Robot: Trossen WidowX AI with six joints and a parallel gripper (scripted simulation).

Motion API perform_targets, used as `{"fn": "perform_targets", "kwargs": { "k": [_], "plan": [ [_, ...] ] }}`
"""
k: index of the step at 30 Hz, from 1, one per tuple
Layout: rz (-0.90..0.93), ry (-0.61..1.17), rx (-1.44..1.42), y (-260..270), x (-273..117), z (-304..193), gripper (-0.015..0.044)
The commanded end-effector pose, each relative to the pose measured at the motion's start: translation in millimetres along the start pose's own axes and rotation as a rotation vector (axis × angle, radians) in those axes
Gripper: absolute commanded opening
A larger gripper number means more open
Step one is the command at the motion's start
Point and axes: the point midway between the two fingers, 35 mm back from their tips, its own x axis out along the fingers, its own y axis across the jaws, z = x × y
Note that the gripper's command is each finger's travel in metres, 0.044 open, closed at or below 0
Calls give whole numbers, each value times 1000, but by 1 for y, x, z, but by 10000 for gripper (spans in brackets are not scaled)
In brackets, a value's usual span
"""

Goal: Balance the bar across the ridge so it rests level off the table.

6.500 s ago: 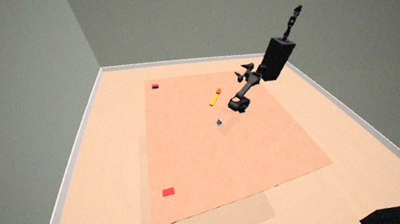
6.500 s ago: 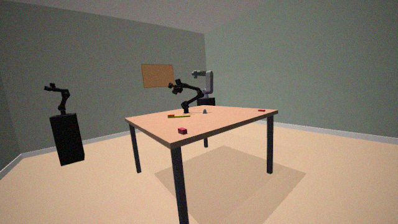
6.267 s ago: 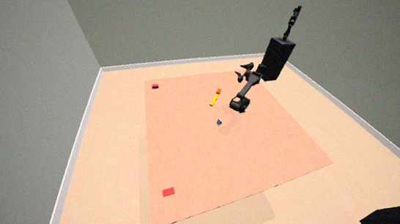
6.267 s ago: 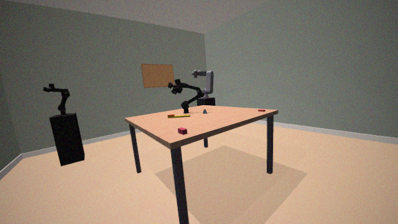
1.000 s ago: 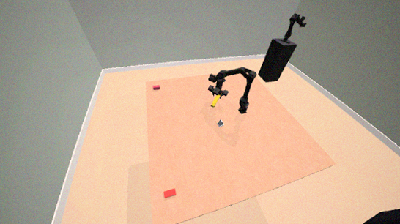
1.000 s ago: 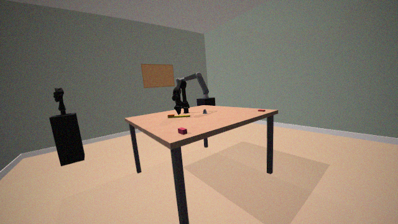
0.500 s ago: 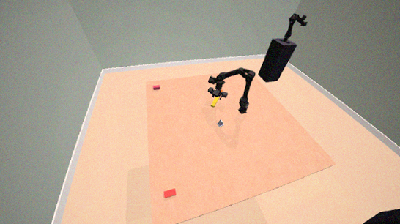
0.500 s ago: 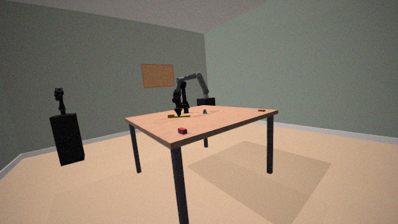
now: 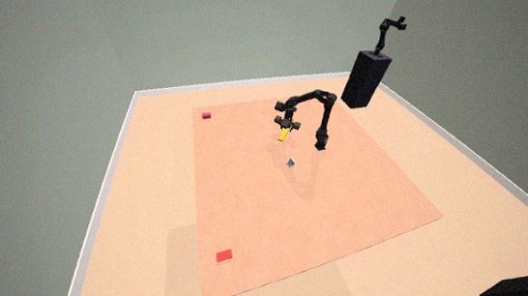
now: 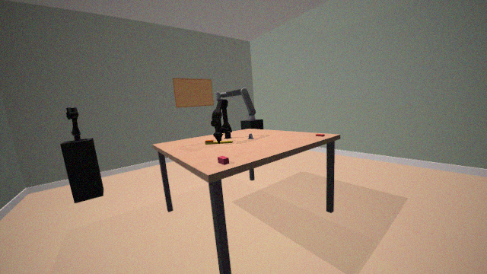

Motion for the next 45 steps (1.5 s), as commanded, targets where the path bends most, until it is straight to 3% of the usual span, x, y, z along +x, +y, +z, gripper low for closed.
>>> {"fn": "perform_targets", "kwargs": {
  "k": [1, 5, 11, 15, 45],
  "plan": [
    [0, 0, 0, 0, 0, 0, 236],
    [0, 0, 0, 0, 0, 0, 131],
    [0, 0, 0, 0, 0, 0, 91],
    [0, 0, 0, -1, -6, 0, 0],
    [-1, 3, -6, -3, -82, 0, 0]
  ]
}}
